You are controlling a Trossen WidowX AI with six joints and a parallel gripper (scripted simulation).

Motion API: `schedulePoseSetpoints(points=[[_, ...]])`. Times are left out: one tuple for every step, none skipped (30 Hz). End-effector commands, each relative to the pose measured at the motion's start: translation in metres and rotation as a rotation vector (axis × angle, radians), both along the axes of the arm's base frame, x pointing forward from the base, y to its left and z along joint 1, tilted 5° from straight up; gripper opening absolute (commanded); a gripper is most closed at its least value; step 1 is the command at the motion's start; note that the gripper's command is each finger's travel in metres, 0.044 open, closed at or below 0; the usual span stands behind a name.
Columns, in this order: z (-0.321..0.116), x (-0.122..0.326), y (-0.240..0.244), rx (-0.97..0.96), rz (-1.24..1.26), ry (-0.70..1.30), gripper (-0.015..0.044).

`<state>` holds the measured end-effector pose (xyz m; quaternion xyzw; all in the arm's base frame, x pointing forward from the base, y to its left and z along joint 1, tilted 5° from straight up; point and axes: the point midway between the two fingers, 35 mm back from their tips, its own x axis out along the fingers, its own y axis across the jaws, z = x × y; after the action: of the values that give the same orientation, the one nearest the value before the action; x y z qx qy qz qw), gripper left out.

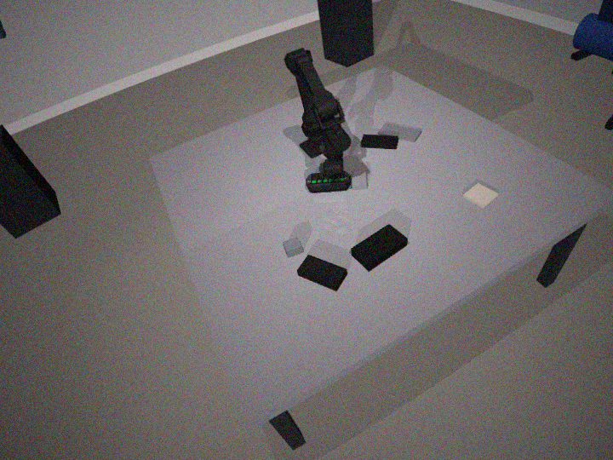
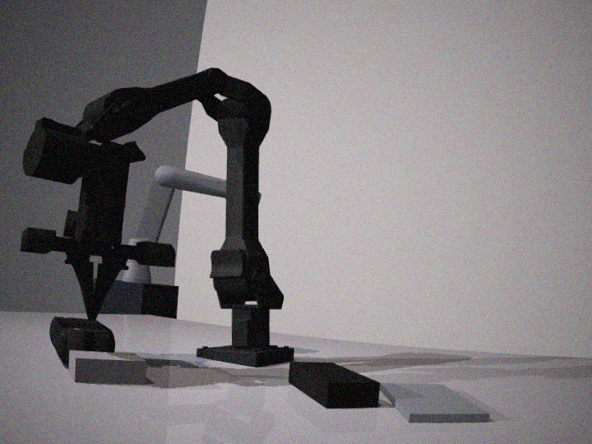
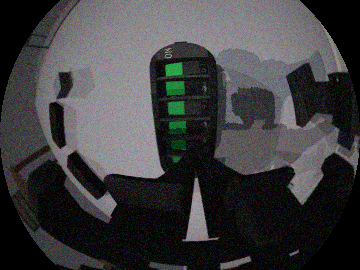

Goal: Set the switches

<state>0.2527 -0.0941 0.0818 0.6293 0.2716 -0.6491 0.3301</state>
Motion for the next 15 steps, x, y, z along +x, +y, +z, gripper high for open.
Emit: schedulePoseSetpoints(points=[[-0.006, -0.001, 0.000, 0.002, 0.001, 0.003, 0.0000], [-0.008, -0.001, 0.000, 0.002, 0.001, 0.003, 0.0000], [-0.009, -0.001, 0.000, 0.002, 0.001, 0.003, 0.0000], [-0.010, -0.001, 0.000, 0.002, 0.001, 0.003, 0.0000], [-0.010, -0.001, 0.000, 0.002, 0.001, 0.003, 0.0000], [-0.011, -0.001, 0.000, 0.002, 0.001, 0.003, 0.0000], [-0.013, -0.001, -0.001, 0.002, 0.001, 0.003, 0.0000], [-0.015, -0.001, -0.001, 0.002, 0.001, 0.003, 0.0000], [-0.016, -0.001, -0.001, 0.002, 0.001, 0.003, 0.0000], [-0.017, -0.001, -0.001, 0.002, 0.001, 0.003, 0.0000], [-0.017, -0.001, -0.001, 0.002, 0.001, 0.003, 0.0000], [-0.017, -0.001, -0.001, 0.002, 0.001, 0.003, 0.0000], [-0.017, -0.001, -0.001, 0.002, 0.001, 0.003, 0.0000], [-0.017, -0.001, -0.001, 0.002, 0.001, 0.003, 0.0000], [-0.017, -0.001, -0.001, 0.002, 0.001, 0.003, 0.0000]])
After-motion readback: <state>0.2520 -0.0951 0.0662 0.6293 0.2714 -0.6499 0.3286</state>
